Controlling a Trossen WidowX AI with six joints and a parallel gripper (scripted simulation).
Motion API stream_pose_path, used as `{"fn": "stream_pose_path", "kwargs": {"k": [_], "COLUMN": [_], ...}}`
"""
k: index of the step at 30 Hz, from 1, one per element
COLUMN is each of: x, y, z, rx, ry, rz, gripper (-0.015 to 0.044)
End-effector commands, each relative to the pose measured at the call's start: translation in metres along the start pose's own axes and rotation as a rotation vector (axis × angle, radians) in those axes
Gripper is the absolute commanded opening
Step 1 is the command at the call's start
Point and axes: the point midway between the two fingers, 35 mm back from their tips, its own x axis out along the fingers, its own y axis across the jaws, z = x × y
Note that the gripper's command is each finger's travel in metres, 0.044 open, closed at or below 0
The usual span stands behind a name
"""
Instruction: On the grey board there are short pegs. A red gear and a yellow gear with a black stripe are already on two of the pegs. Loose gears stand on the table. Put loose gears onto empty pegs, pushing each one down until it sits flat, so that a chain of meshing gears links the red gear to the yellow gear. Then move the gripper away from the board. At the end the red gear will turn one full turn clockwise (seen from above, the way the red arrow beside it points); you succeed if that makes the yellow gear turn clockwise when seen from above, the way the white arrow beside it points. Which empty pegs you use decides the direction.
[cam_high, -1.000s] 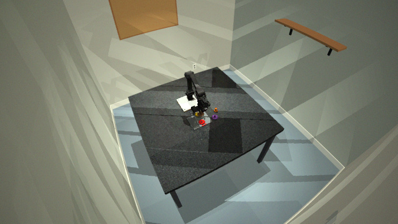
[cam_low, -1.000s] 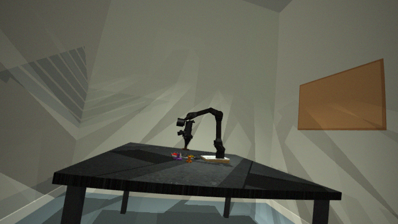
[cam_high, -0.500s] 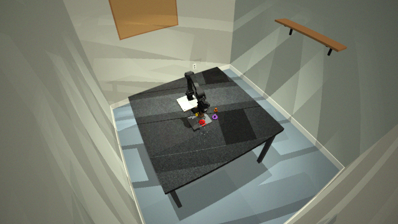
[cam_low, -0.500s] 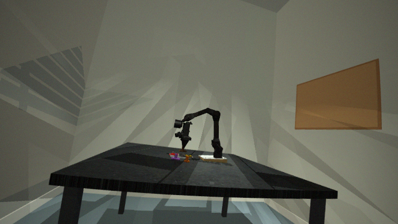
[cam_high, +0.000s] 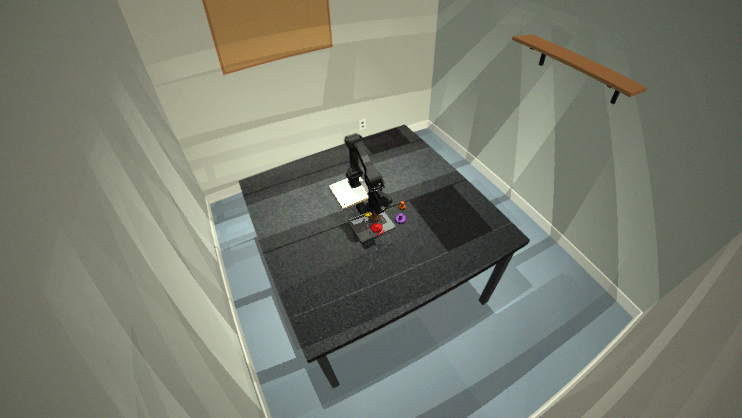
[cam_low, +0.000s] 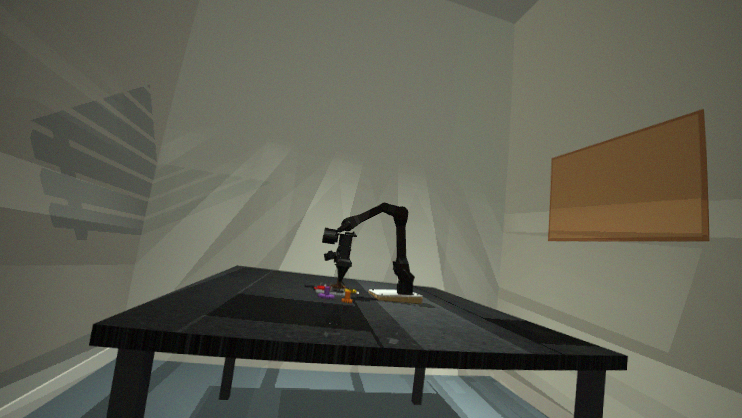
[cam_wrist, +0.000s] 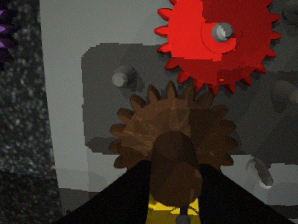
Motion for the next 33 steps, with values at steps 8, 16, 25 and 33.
{"fn": "stream_pose_path", "kwargs": {"k": [8, 16, 25, 33], "x": [0.0083, 0.0083, 0.0099, 0.0113], "y": [0.0000, 0.0010, 0.0003, -0.0001], "z": [-0.0007, -0.0004, -0.0015, -0.0004], "rx": [0.113, -0.004, -0.154, -0.161], "ry": [0.007, 0.006, 0.006, 0.006], "rz": [0.004, 0.004, 0.005, 0.005], "gripper": [0.0000, 0.0000, 0.0000, 0.0000]}}
